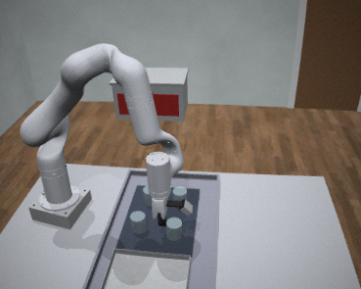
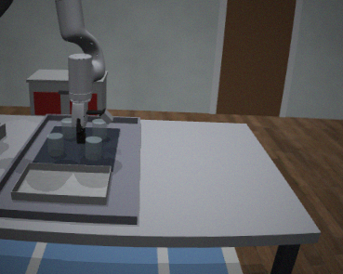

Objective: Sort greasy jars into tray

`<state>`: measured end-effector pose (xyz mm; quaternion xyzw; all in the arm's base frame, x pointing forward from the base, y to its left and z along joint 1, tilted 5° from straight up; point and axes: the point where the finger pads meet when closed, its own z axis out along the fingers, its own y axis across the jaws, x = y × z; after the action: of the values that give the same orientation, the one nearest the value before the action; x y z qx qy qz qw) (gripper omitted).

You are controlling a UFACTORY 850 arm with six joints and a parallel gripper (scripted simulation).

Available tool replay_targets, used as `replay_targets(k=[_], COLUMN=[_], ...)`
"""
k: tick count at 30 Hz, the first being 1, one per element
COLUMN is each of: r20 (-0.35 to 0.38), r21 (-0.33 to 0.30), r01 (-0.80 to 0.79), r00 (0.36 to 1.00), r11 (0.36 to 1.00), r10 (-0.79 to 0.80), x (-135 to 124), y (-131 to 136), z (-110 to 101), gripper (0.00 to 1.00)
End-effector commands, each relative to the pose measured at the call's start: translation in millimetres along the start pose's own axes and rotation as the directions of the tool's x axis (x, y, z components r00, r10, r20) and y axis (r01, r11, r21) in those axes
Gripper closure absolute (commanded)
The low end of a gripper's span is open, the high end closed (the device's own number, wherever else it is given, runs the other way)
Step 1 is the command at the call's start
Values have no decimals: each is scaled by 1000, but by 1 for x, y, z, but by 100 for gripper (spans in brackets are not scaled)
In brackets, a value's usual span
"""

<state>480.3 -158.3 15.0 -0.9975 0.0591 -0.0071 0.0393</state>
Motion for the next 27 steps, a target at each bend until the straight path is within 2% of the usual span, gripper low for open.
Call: replay_targets(k=[1,27], r20=[-2,-2], r21=[-1,-1], r01=[0,0], r00=[1000,1000], r11=[1000,1000], r10=[0,0], x=[2,5], y=[0,0], z=[-1,-3], gripper=[100,100])
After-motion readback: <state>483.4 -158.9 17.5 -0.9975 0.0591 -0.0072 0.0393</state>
